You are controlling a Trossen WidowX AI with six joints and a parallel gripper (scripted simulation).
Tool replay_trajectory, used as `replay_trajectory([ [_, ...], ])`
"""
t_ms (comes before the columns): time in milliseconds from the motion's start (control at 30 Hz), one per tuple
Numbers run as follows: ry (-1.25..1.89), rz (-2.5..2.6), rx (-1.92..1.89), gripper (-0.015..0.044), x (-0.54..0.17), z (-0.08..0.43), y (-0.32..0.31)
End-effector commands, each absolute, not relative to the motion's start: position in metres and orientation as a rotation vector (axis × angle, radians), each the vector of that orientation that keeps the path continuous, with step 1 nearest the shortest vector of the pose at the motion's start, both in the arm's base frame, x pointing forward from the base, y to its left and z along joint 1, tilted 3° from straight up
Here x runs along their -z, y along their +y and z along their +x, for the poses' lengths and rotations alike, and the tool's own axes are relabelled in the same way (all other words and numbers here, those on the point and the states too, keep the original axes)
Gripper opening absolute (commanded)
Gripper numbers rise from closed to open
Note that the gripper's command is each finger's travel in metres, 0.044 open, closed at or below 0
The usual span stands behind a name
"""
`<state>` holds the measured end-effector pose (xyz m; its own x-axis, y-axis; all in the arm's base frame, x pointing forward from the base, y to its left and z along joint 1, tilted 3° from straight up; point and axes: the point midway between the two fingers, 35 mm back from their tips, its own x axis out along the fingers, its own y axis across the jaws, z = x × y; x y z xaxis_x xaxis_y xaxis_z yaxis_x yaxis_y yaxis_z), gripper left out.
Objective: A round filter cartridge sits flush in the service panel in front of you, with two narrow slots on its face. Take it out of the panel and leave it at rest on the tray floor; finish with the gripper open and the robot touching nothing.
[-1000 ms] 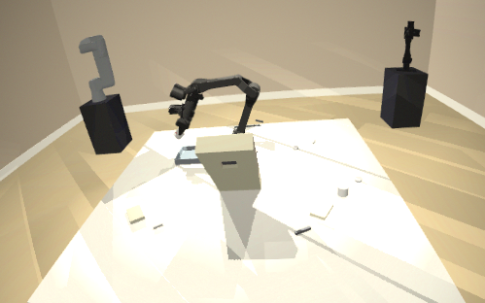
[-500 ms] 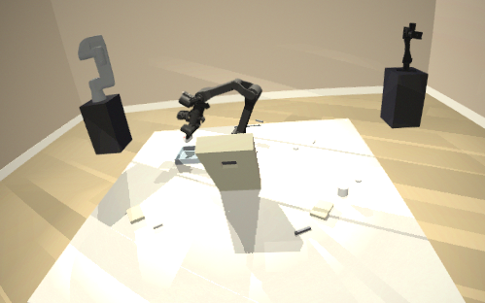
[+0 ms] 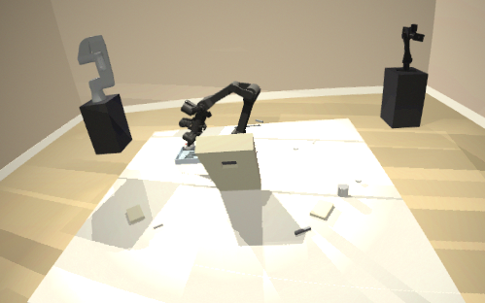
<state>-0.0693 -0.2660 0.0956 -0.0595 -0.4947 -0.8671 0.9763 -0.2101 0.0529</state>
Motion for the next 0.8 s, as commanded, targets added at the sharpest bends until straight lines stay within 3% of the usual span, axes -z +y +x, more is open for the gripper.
replay_trajectory([
  [0, 0.701, 0.957, 1.575, 0.0, -0.082, -0.069, -0.266],
  [233, 0.701, 0.958, 1.575, 0.0, -0.064, -0.067, -0.263],
  [767, 0.707, 0.963, 1.567, 0.042, -0.066, -0.067, -0.262],
])
